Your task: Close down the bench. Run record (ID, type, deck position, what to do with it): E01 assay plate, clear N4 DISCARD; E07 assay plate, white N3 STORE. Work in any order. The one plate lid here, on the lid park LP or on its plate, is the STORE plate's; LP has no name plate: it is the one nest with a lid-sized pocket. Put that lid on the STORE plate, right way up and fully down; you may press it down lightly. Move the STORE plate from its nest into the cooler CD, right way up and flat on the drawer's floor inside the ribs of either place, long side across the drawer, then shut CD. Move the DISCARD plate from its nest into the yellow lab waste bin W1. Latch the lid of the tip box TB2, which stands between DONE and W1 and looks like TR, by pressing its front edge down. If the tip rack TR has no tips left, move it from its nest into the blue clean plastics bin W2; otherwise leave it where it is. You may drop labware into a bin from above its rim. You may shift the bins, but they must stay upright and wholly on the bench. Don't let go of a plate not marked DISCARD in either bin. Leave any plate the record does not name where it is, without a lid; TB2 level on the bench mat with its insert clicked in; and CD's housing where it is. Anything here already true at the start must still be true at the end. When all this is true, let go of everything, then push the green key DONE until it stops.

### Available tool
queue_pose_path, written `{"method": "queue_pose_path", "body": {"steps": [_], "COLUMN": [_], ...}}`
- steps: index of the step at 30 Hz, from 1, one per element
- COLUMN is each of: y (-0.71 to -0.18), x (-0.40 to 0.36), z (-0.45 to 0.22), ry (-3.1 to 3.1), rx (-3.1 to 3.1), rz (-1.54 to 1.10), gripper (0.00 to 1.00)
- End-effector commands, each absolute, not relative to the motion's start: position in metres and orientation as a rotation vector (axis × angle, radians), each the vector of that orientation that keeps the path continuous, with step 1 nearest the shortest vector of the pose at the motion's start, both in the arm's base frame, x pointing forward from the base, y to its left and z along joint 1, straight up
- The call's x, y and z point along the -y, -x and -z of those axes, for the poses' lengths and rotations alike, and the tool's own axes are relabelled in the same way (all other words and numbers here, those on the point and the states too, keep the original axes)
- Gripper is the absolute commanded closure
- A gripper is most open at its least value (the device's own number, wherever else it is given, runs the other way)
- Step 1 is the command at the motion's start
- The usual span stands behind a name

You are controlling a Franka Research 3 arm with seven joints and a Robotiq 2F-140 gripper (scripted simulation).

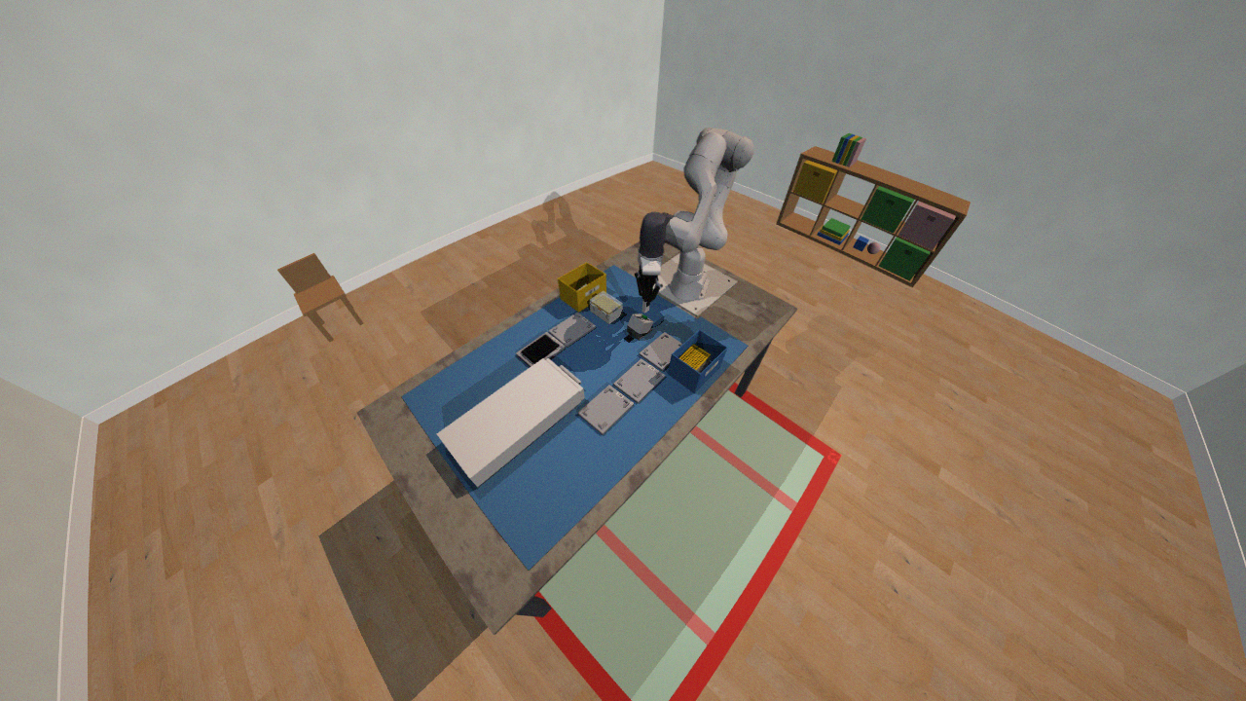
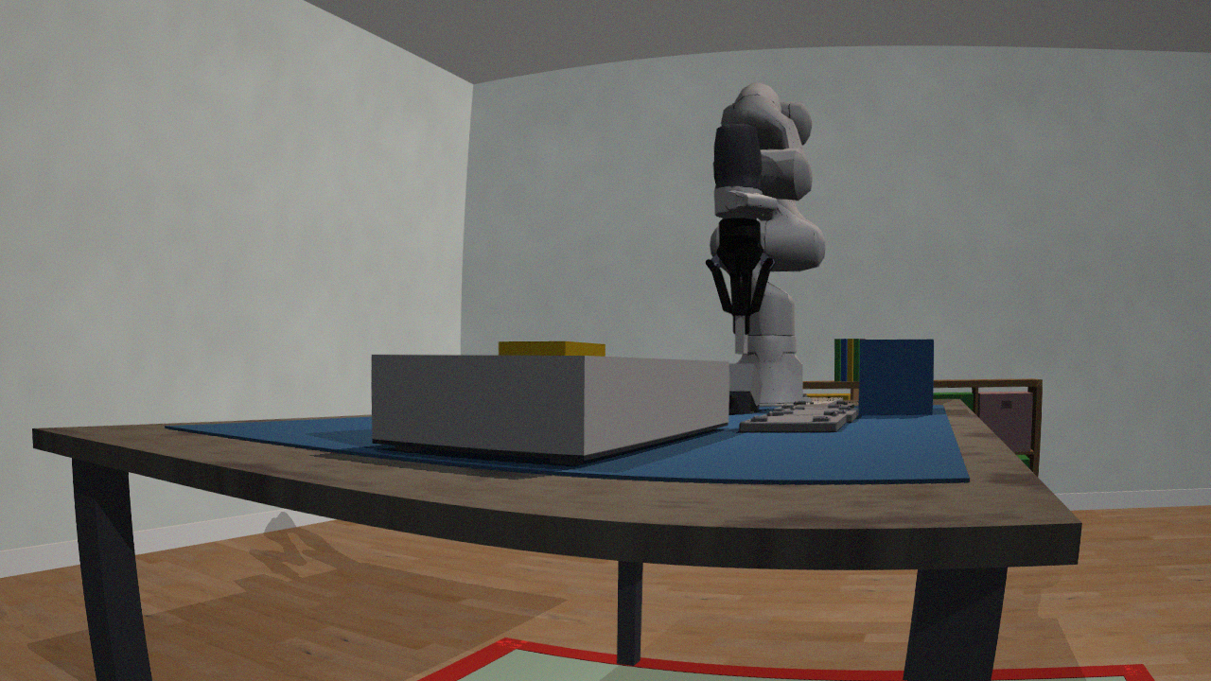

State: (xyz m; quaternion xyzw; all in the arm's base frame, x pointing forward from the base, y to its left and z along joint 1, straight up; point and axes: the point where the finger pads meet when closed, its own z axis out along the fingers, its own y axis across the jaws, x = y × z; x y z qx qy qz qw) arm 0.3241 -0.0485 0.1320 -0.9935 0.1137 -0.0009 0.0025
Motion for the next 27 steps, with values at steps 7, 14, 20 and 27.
{"method": "queue_pose_path", "body": {"steps": [7,14,20,27], "y": [-0.325,-0.326,-0.326,-0.326], "x": [0.049,0.049,0.049,0.049], "z": [-0.131,-0.126,-0.124,-0.119], "ry": [3.118,3.118,3.118,3.118], "rx": [-0.350,-0.350,-0.350,-0.350], "rz": [0.011,0.011,0.011,0.011], "gripper": [1.00,1.00,1.00,1.00]}}
